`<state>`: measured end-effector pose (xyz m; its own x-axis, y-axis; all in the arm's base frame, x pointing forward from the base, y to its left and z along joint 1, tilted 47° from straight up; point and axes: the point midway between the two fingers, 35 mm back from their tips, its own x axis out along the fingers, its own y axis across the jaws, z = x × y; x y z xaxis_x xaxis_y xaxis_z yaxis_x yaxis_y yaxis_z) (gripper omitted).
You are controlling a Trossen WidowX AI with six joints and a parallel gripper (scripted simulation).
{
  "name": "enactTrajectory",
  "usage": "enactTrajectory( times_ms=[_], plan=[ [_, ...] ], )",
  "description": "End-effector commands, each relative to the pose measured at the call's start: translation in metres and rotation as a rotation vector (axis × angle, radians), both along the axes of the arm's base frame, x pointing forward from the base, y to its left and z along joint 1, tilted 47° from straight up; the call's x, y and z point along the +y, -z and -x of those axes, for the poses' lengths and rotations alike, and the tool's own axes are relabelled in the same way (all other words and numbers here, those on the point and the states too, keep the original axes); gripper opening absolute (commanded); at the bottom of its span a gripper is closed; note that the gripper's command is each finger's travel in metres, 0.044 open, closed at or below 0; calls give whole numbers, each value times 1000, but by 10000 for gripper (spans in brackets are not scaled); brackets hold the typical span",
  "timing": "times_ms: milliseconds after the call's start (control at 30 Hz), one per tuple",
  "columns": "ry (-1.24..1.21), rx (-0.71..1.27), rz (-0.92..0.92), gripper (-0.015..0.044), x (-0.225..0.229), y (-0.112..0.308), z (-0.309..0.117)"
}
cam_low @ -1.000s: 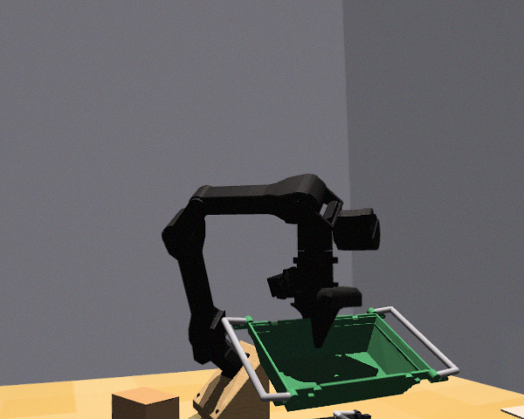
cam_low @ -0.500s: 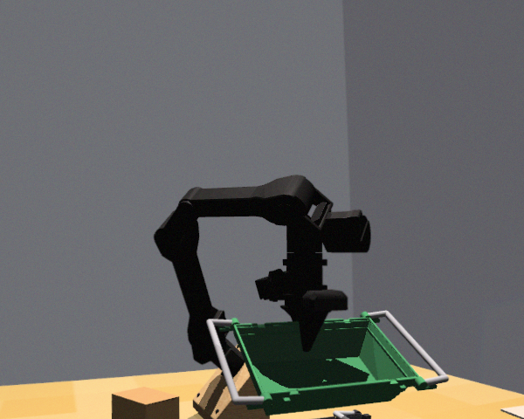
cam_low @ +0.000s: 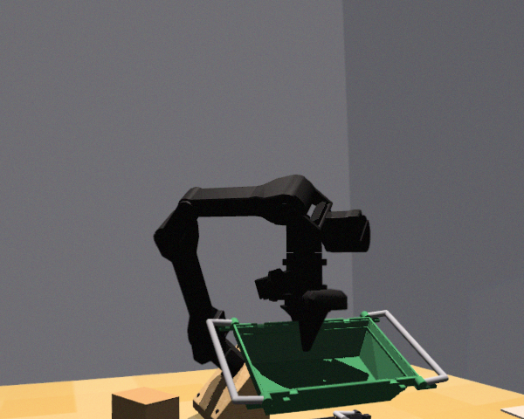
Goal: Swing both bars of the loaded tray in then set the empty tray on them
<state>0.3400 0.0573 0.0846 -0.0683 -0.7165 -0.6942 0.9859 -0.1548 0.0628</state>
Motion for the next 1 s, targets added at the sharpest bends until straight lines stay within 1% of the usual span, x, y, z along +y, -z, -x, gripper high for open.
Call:
enactTrajectory(
  times_ms=[0,667,967],
  plan=[
    [-11,-16,2,0,3,-4,0],
    [-11,-16,2,0,2,-4,0],
    [-11,-16,2,0,-5,4,-1]
  ],
)
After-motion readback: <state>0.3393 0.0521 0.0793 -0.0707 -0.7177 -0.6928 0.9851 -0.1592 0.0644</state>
